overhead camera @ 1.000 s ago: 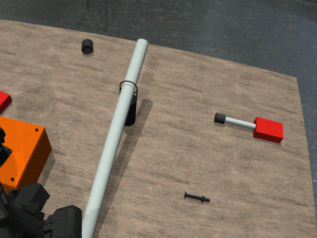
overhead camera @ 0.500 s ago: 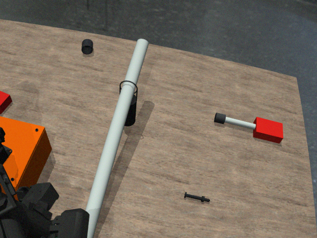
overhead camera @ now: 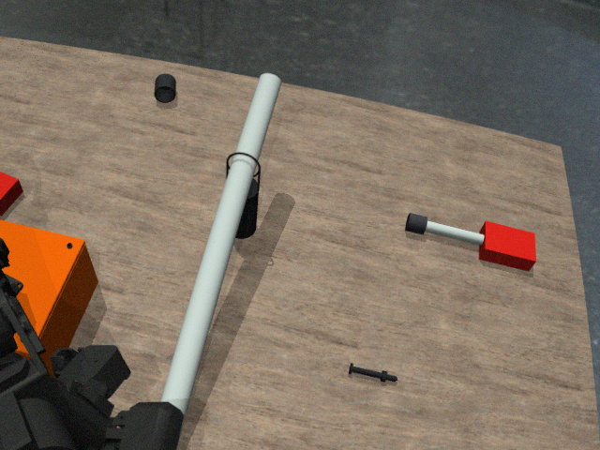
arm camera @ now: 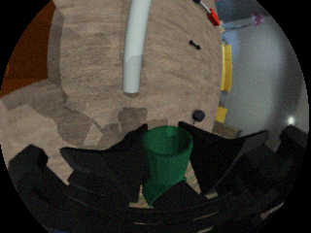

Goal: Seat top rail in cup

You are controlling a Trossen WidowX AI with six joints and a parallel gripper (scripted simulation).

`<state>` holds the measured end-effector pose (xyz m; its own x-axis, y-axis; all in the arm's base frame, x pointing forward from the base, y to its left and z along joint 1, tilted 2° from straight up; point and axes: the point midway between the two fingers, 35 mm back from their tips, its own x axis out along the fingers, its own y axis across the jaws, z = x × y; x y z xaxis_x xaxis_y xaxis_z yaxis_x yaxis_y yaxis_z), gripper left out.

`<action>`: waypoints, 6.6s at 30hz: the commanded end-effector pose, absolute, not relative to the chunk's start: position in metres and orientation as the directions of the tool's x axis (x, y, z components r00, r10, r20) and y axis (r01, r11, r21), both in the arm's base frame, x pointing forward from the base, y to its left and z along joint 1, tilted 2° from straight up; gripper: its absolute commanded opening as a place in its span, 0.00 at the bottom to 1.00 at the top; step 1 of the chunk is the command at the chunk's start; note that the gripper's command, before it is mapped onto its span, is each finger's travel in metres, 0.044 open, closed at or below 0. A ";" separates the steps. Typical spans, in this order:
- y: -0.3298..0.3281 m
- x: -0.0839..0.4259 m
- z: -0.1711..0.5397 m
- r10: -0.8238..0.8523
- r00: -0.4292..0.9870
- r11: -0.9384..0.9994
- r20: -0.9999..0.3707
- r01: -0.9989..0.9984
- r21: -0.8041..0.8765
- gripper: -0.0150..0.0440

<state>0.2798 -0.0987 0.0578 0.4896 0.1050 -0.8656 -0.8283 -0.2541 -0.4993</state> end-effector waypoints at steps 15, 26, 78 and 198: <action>-0.097 0.290 0.059 0.049 0.505 -0.159 -0.862 -0.848 -0.506 0.25; -0.097 0.287 0.059 0.065 0.502 -0.188 -0.863 -0.843 -0.504 0.25; 0.024 0.266 0.152 0.082 0.486 0.723 -0.870 -0.630 -0.284 1.00; 0.067 0.267 -0.033 -0.019 0.017 0.181 -1.000 0.983 0.013 0.91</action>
<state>0.2678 0.0664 -0.0296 0.0229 -0.0212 -0.9995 0.9834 0.1808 0.0187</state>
